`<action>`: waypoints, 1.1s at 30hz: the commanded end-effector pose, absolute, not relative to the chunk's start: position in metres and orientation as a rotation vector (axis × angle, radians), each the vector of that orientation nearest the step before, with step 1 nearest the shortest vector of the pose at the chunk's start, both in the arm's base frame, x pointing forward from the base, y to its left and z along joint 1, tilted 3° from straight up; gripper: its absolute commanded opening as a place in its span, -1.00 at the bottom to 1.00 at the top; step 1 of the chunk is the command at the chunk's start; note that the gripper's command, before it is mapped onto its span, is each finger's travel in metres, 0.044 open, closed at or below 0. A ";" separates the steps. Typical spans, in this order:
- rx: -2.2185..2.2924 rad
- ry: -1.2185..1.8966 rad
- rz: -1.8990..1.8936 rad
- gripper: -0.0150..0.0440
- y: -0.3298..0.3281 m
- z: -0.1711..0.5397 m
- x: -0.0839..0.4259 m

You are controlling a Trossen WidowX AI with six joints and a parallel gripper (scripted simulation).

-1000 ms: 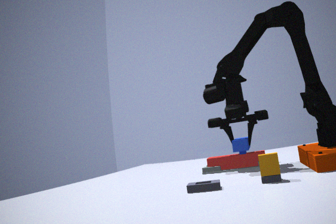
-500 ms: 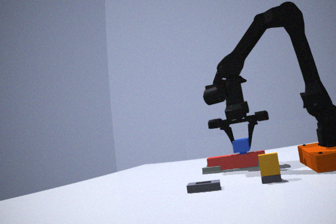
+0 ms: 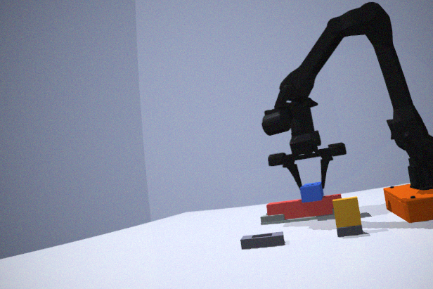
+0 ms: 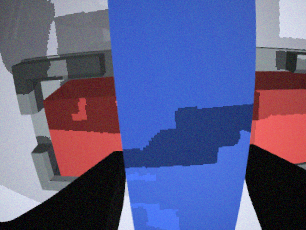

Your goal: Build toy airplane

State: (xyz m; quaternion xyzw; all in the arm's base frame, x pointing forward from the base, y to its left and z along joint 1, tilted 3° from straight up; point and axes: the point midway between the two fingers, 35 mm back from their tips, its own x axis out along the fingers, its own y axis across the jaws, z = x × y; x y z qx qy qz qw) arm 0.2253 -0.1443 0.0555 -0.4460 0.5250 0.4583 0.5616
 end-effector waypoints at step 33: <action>-0.551 1.451 0.604 1.00 -0.150 0.137 0.228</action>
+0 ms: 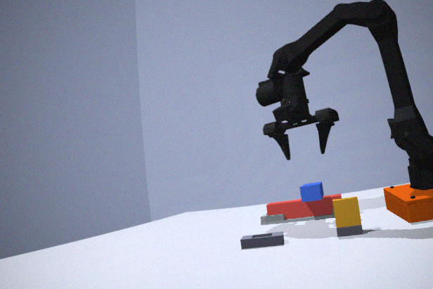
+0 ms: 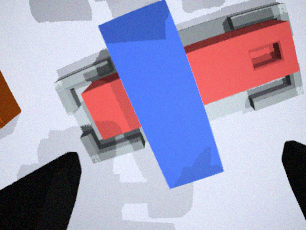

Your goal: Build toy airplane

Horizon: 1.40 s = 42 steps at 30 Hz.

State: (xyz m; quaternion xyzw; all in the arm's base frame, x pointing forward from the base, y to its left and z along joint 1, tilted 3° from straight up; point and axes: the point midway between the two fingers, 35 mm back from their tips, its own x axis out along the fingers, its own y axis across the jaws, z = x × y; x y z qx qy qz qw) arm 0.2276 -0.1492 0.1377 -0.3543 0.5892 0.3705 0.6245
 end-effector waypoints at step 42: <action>0.177 1.539 -0.101 1.00 0.007 0.145 0.239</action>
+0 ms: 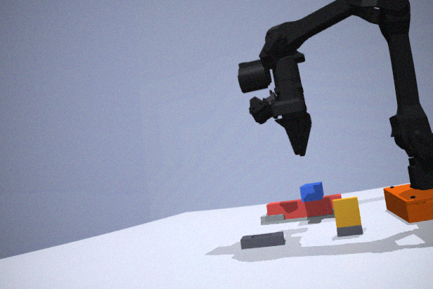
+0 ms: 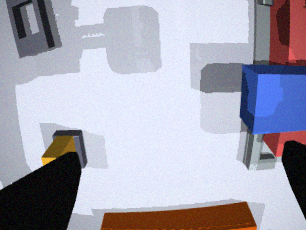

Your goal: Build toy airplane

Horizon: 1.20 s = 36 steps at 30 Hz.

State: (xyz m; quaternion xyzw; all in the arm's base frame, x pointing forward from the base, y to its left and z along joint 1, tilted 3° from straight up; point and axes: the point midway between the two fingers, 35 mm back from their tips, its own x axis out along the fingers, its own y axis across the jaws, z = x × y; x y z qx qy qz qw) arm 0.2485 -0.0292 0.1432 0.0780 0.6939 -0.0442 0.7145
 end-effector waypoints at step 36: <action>0.209 1.547 -0.102 1.00 0.096 0.075 0.199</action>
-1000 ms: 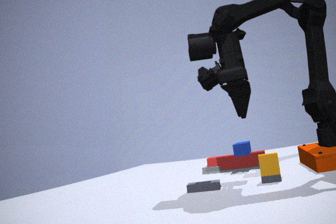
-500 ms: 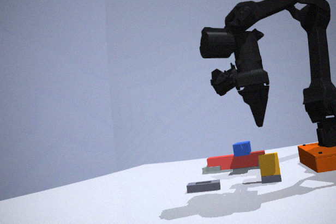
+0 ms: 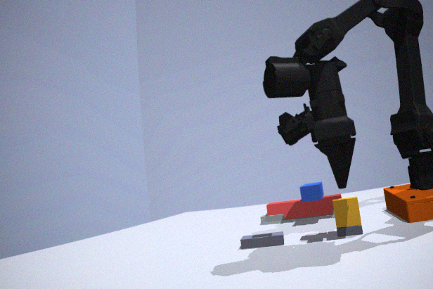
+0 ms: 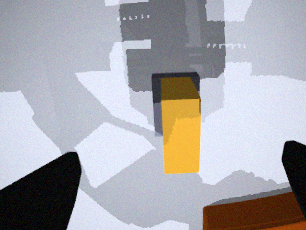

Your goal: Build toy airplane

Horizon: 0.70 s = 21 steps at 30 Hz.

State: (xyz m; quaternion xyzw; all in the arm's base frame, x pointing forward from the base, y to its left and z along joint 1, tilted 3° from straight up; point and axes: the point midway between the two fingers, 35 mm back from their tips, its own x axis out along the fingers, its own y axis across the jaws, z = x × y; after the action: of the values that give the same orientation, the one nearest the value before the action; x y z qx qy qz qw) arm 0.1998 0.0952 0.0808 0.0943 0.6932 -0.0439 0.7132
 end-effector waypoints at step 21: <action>0.210 1.548 -0.102 1.00 0.098 0.041 0.201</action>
State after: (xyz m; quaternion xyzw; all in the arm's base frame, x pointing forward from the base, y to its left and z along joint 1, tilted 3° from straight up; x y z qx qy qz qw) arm 0.2032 0.0985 0.0504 0.0954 0.6914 -0.0426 0.7149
